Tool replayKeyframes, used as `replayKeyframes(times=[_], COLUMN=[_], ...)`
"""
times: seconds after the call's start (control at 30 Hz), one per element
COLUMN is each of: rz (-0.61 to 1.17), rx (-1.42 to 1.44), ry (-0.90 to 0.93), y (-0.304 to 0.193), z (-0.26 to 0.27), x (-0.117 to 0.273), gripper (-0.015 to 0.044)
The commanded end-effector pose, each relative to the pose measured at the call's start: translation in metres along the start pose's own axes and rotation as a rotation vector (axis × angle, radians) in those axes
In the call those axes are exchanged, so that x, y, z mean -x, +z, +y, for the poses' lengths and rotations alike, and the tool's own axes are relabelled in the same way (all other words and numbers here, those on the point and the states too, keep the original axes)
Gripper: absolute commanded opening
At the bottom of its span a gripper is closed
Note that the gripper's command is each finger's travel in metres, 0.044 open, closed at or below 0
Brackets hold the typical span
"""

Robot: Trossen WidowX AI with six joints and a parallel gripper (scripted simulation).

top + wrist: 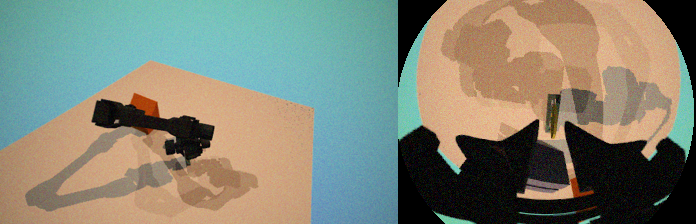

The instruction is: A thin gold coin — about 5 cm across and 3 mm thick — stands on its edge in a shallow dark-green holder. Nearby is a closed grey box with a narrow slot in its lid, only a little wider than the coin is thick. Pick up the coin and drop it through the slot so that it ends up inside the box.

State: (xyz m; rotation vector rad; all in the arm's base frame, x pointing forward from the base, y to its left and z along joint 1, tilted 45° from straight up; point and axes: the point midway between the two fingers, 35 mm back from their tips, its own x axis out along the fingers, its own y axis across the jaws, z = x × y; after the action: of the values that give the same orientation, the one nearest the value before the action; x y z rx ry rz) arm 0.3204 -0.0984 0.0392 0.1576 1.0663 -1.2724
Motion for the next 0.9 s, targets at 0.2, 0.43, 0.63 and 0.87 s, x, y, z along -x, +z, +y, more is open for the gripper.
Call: replayKeyframes(times=[0.2, 0.43, 0.63, 0.87], rz=[-0.002, -0.003, -0.003, -0.003], rx=[0.011, 0.011, 0.011, 0.011], ry=[-0.008, -0.009, -0.009, -0.009], y=[-0.002, -0.003, -0.003, -0.003], z=[-0.002, -0.003, -0.003, -0.003], x=[-0.017, -0.025, -0.025, -0.025], gripper=[0.0161, 0.0161, 0.0003, 0.0000])
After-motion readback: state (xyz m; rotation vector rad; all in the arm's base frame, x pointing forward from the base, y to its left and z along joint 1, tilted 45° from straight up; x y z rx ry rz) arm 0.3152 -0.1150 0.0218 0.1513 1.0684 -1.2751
